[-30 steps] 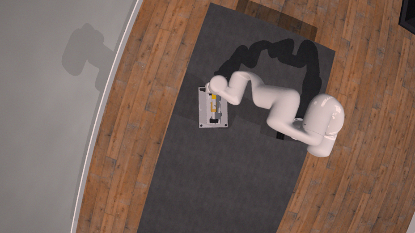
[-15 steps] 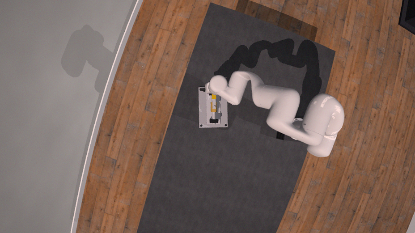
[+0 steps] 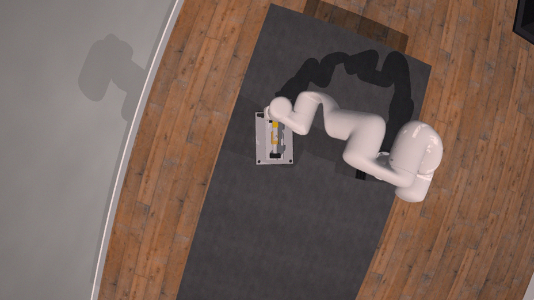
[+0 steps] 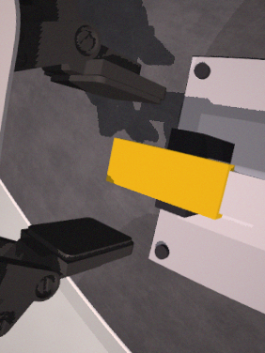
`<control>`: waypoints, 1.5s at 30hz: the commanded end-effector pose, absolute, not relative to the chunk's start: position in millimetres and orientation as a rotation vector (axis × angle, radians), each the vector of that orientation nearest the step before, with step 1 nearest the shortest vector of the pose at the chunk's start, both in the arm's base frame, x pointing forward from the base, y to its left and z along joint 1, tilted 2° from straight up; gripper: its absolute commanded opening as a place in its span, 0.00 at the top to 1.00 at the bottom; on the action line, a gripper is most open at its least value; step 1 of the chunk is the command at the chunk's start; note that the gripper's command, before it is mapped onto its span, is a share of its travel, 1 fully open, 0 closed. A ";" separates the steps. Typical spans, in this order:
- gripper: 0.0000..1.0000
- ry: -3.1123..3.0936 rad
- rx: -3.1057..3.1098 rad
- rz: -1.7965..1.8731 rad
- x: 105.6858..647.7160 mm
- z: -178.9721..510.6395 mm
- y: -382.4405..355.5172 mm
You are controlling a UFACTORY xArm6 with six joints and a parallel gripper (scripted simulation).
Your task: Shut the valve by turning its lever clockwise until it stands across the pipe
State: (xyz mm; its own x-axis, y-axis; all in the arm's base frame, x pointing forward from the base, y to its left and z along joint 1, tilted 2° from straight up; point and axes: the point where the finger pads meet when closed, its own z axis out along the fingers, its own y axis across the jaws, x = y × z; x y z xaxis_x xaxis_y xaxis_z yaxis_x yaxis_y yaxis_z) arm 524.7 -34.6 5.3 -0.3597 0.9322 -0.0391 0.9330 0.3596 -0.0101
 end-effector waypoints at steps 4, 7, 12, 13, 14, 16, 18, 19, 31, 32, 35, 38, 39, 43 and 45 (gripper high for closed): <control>0.32 2.565 1.760 -0.044 526.3 7.2 -34.6; 0.32 2.565 1.760 -0.044 526.3 7.1 -34.6; 0.32 2.565 1.760 -0.044 526.3 6.7 -34.6; 0.32 2.565 1.760 -0.044 526.3 6.7 -34.6; 0.32 2.565 1.760 -0.044 526.3 6.5 -34.6; 0.32 2.565 1.760 -0.044 526.3 6.1 -34.6; 0.32 2.565 1.760 -0.044 526.4 5.5 -34.7; 0.32 2.565 1.760 -0.044 526.4 5.1 -34.7; 0.32 2.565 1.760 -0.044 526.4 -0.4 -34.9; 0.32 2.565 1.760 -0.044 526.4 -1.1 -34.9; 0.32 2.565 1.760 -0.044 526.4 -3.3 -35.0; 0.32 2.565 1.760 -0.044 526.5 -5.5 -35.1; 0.32 2.565 1.760 -0.044 526.5 -6.2 -35.1; 0.32 2.565 1.760 -0.044 526.5 -9.1 -35.3; 0.32 2.565 1.760 -0.044 526.5 -10.4 -35.3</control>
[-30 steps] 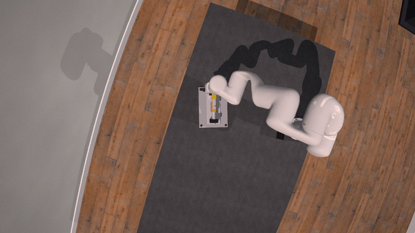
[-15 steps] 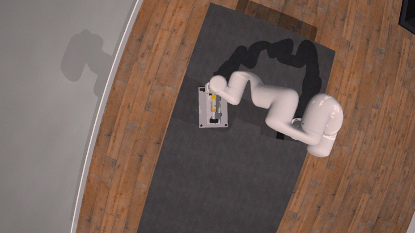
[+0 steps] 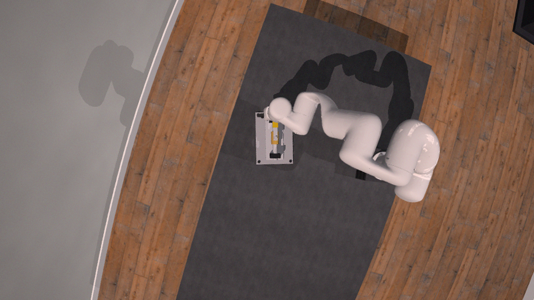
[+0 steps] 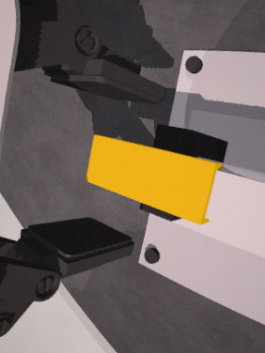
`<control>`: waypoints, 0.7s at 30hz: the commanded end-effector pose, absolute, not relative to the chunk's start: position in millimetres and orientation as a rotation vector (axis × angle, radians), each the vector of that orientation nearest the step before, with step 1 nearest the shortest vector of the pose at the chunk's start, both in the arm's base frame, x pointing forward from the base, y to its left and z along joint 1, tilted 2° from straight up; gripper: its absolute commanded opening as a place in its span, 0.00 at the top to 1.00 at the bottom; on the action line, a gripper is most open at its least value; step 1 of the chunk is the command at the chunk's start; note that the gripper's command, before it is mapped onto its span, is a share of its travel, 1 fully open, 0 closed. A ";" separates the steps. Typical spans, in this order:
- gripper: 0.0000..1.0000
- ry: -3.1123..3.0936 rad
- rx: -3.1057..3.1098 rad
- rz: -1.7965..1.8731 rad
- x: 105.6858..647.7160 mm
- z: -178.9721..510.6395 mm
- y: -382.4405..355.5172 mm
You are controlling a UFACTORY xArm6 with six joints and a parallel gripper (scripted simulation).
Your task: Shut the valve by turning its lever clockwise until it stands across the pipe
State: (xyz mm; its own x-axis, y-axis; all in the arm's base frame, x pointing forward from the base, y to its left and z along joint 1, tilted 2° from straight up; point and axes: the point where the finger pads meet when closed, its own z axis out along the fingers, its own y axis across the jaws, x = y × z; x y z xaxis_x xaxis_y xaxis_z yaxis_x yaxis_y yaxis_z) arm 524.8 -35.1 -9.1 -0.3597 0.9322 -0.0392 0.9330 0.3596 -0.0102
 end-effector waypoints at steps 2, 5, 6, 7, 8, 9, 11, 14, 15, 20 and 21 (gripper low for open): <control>0.32 2.565 1.760 -0.044 526.5 -10.4 -35.3; 0.32 2.565 1.760 -0.044 526.5 -12.1 -35.4; 0.32 2.565 1.760 -0.044 526.5 -12.7 -35.4; 0.32 2.565 1.760 -0.044 526.5 -13.1 -35.4; 0.32 2.565 1.760 -0.044 526.5 -13.6 -35.4; 0.32 2.565 1.760 -0.044 526.5 -14.0 -35.5; 0.32 2.565 1.760 -0.044 526.5 -14.8 -35.5; 0.32 2.565 1.760 -0.044 526.5 -15.6 -35.5; 0.32 2.565 1.760 -0.044 526.5 -15.8 -35.5; 0.32 2.565 1.760 -0.044 526.5 -16.2 -35.6; 0.32 2.565 1.760 -0.044 526.5 -16.3 -35.6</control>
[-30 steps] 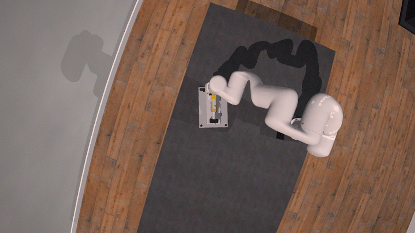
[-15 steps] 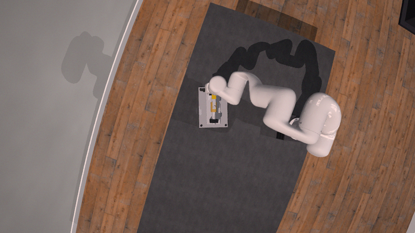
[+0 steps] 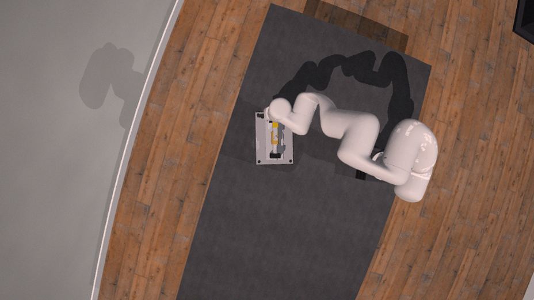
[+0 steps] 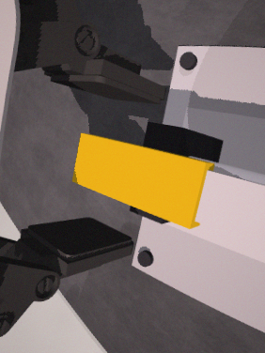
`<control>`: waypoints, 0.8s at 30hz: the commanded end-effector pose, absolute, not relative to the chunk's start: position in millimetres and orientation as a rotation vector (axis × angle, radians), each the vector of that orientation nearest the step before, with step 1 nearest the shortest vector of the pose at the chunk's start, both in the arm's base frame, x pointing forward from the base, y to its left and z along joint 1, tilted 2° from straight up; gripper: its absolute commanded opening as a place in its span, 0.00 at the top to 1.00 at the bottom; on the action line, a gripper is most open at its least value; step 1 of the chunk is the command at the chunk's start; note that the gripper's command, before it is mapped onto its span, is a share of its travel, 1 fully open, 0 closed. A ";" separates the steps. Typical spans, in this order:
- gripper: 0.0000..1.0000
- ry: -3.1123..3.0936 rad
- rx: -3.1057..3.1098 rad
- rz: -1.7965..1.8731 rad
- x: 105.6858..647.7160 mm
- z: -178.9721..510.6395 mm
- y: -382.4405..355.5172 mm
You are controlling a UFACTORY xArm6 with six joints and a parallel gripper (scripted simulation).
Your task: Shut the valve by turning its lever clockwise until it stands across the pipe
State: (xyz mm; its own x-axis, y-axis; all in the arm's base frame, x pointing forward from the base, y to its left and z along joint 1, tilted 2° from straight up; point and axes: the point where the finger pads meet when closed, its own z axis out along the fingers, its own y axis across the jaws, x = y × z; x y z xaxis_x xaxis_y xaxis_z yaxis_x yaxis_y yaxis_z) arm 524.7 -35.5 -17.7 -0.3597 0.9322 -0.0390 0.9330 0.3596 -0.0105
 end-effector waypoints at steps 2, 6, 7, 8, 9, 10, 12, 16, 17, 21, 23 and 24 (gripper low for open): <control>0.32 2.565 1.760 -0.044 526.5 -16.4 -35.6; 0.32 2.565 1.760 -0.044 526.5 -16.4 -35.6; 0.32 2.565 1.760 -0.044 526.5 -16.4 -35.6; 0.32 2.565 1.760 -0.044 526.5 -16.4 -35.6; 0.32 2.565 1.760 -0.044 526.5 -16.4 -35.6; 0.32 2.565 1.760 -0.044 526.5 -16.4 -35.6; 0.32 2.565 1.760 -0.044 526.5 -16.4 -35.6; 0.32 2.565 1.760 -0.044 526.5 -16.4 -35.6; 1.00 2.565 1.760 -0.044 526.5 -16.4 -35.6; 1.00 2.565 1.760 -0.044 526.5 -16.4 -35.6; 1.00 2.565 1.760 -0.044 526.5 -16.4 -35.6; 1.00 2.565 1.760 -0.044 526.5 -16.4 -35.6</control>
